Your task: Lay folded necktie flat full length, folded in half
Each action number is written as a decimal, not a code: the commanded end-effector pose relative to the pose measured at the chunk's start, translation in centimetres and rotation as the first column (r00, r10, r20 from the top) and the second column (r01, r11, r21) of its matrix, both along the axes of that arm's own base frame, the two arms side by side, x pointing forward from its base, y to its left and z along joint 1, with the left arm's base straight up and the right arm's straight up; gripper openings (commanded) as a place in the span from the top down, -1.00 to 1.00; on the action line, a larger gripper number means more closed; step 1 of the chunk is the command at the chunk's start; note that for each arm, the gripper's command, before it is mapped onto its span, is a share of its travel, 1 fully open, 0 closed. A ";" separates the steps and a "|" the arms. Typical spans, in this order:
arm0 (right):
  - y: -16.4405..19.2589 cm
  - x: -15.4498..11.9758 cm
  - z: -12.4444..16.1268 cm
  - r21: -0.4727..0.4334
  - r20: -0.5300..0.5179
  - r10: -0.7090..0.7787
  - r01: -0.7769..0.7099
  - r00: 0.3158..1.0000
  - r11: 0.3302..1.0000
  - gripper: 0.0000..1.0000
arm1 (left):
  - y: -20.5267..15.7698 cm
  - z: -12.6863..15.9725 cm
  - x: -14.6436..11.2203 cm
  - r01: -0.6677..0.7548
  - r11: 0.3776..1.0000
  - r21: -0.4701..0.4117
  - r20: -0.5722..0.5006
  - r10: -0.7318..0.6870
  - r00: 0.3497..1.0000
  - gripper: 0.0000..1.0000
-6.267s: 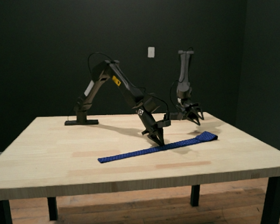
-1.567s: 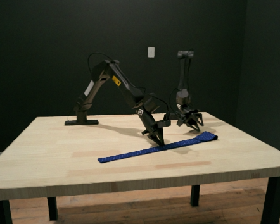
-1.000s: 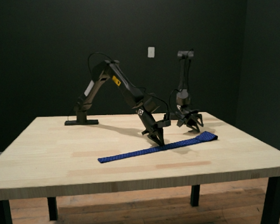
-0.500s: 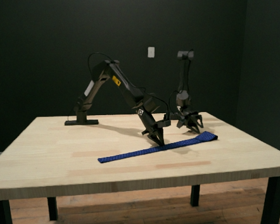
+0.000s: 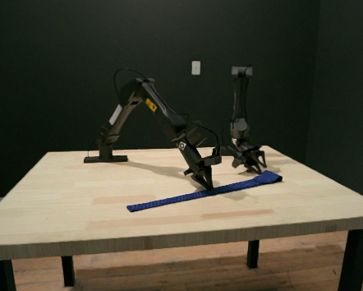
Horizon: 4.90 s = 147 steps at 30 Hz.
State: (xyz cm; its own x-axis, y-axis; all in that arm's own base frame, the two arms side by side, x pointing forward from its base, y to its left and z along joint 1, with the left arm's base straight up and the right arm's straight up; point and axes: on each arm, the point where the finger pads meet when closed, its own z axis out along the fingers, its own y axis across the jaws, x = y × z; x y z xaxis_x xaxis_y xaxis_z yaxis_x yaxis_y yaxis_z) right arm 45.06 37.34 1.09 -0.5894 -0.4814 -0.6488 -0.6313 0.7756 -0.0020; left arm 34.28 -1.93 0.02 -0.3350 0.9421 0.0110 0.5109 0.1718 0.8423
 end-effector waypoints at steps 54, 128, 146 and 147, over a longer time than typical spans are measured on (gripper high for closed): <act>-0.2 -0.2 -0.4 -0.003 -0.007 0.005 -0.005 1.000 1.000 0.91 | 1.0 0.8 5.9 0.002 1.000 -0.007 0.014 -0.002 1.000 0.15; -0.2 -0.2 -0.4 -0.003 -0.007 0.005 -0.005 1.000 1.000 0.91 | 1.8 0.9 7.7 0.002 1.000 -0.007 0.014 -0.002 1.000 0.15; -0.2 -0.2 -0.4 -0.003 -0.007 0.005 -0.005 1.000 1.000 0.91 | 1.8 0.9 7.7 0.002 1.000 -0.007 0.014 -0.002 1.000 0.15; -0.2 -0.2 -0.4 -0.003 -0.007 0.005 -0.005 1.000 1.000 0.91 | 1.8 0.9 7.7 0.002 1.000 -0.007 0.014 -0.002 1.000 0.15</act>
